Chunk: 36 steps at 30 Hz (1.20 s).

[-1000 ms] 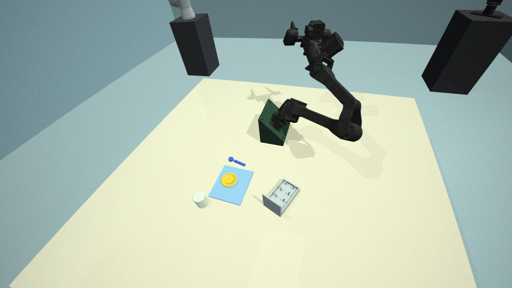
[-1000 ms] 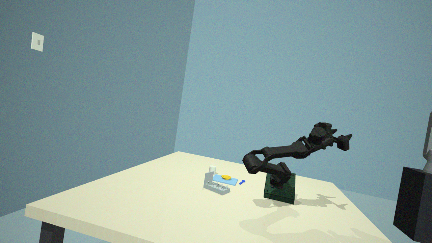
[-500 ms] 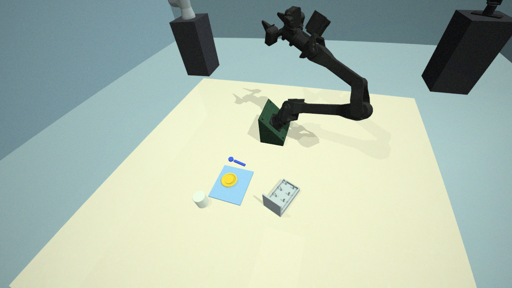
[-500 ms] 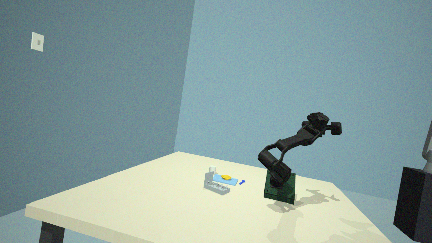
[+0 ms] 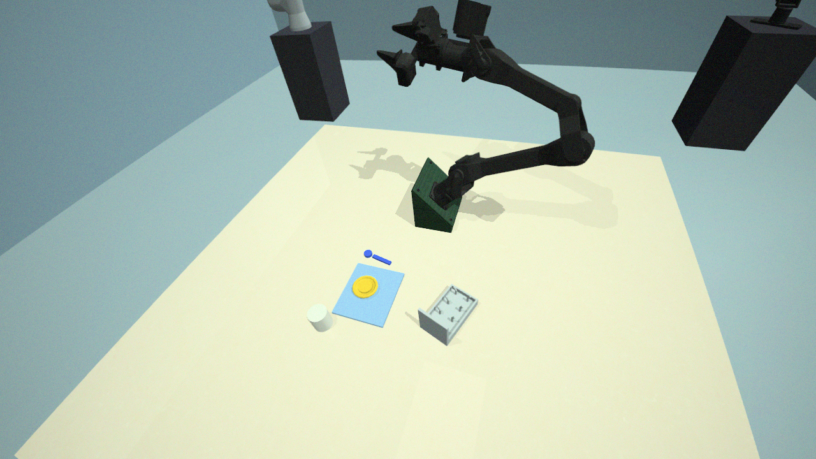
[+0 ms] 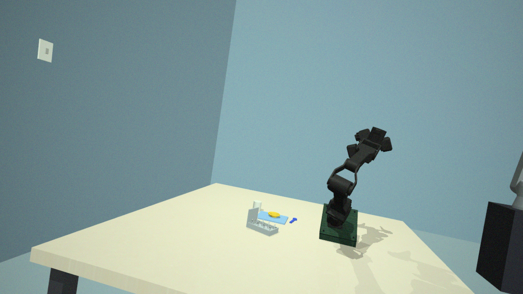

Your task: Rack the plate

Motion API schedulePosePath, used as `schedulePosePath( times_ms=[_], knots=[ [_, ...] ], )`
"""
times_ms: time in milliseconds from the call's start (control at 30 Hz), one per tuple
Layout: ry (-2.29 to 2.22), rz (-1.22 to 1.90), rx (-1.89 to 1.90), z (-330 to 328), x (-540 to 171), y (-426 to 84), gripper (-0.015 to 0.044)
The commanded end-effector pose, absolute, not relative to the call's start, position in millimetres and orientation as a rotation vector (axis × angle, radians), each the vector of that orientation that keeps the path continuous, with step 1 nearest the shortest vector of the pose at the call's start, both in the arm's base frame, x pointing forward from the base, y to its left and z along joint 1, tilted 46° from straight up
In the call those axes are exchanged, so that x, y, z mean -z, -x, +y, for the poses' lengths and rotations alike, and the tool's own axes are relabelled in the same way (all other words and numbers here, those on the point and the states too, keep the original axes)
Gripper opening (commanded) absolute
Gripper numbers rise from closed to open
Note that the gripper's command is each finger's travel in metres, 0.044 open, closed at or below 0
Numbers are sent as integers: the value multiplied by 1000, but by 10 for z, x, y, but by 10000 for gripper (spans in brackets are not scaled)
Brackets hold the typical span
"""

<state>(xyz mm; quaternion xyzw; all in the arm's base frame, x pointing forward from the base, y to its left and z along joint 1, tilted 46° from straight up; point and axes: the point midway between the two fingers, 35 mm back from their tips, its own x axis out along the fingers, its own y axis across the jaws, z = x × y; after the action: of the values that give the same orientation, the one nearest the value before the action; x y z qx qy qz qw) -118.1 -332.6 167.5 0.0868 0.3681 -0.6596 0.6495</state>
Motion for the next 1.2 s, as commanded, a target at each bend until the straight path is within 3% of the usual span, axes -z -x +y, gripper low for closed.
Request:
schedulePosePath(
  times_ms=[0, 567, 1167],
  knots=[
    [-197, 862, 1416, -3404, -1630, 991, 400],
    [-318, 990, 884, -3623, -1121, -203, 400],
    [-454, 1164, 268, -3205, -648, -1509, 400]
  ],
)
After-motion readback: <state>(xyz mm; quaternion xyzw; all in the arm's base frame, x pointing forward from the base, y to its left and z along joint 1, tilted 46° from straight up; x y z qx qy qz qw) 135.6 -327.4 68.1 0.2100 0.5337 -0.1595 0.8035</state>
